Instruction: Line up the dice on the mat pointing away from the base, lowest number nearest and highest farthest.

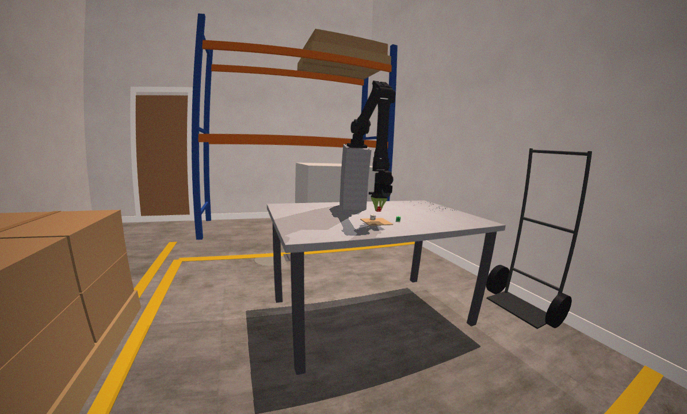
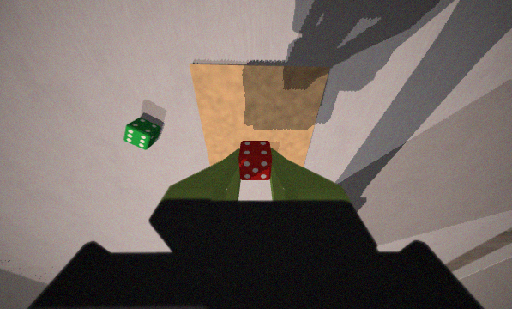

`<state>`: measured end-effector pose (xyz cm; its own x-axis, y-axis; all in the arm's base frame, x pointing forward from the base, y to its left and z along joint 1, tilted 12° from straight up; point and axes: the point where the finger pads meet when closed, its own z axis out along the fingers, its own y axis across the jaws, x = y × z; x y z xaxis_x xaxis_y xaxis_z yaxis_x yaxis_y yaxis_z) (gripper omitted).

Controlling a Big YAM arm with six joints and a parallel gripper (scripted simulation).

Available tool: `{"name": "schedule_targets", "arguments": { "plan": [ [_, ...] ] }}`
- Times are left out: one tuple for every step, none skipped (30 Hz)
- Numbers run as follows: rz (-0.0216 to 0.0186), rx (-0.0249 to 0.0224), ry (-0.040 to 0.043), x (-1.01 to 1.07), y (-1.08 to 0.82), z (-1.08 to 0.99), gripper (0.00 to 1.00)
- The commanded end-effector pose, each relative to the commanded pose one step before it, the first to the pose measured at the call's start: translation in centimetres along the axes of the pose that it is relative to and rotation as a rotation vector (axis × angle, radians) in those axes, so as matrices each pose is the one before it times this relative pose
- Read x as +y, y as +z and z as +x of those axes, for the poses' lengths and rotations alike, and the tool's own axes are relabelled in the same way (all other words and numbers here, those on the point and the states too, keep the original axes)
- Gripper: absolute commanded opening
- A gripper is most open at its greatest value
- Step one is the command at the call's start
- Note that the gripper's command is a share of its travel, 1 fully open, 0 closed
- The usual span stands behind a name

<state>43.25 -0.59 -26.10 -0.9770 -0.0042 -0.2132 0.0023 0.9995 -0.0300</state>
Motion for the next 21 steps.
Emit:
{"name": "schedule_targets", "arguments": {
  "plan": [
    [0.00353, -0.00041, 0.00225, -0.403, 1.889, 0.288, 0.20],
    [-0.00032, 0.00003, -0.00231, 0.056, 0.486, 0.013, 0.20],
    [-0.00021, 0.00004, -0.00176, 0.034, 0.471, 0.013, 0.20],
    [-0.00001, 0.00007, -0.00032, -0.006, 0.450, 0.013, 0.20],
    [0.00015, 0.00009, 0.00104, -0.038, 0.424, 0.013, 0.20],
    [0.00015, 0.00008, 0.00124, -0.039, 0.392, 0.012, 0.20],
    [0.00000, 0.00000, 0.00000, 0.000, 0.000, 0.000, 0.20],
    [0.00000, 0.00000, 0.00000, 0.000, 0.000, 0.000, 0.20],
    [-0.00033, 0.00000, 0.00020, 0.060, 0.353, 0.009, 0.20],
    [-0.00005, 0.00004, -0.00065, 0.004, 0.314, 0.009, 0.20],
    [-0.00002, 0.00003, -0.00050, -0.002, 0.272, 0.007, 0.20],
    [0.00006, 0.00004, 0.00036, -0.017, 0.228, 0.007, 0.20],
    [0.00006, 0.00003, 0.00062, -0.016, 0.184, 0.005, 0.20],
    [0.00002, 0.00002, 0.00034, -0.006, 0.141, 0.004, 0.20],
    [-0.00006, 0.00000, -0.00009, 0.009, 0.101, 0.003, 0.20],
    [-0.00019, 0.00479, -0.00055, 0.024, 0.064, 0.120, 0.20],
    [-0.00020, 0.00536, -0.00065, 0.027, 0.016, 0.255, 0.20],
    [-0.00017, 0.00638, -0.00045, 0.019, -0.025, 0.415, 0.20],
    [-0.00002, 0.00109, -0.00003, 0.002, -0.004, 0.070, 0.20],
    [0.00002, -0.00105, 0.00004, -0.001, 0.006, -0.065, 0.20],
    [0.00002, -0.00130, 0.00004, -0.001, 0.007, -0.081, 0.20]
  ]
}}
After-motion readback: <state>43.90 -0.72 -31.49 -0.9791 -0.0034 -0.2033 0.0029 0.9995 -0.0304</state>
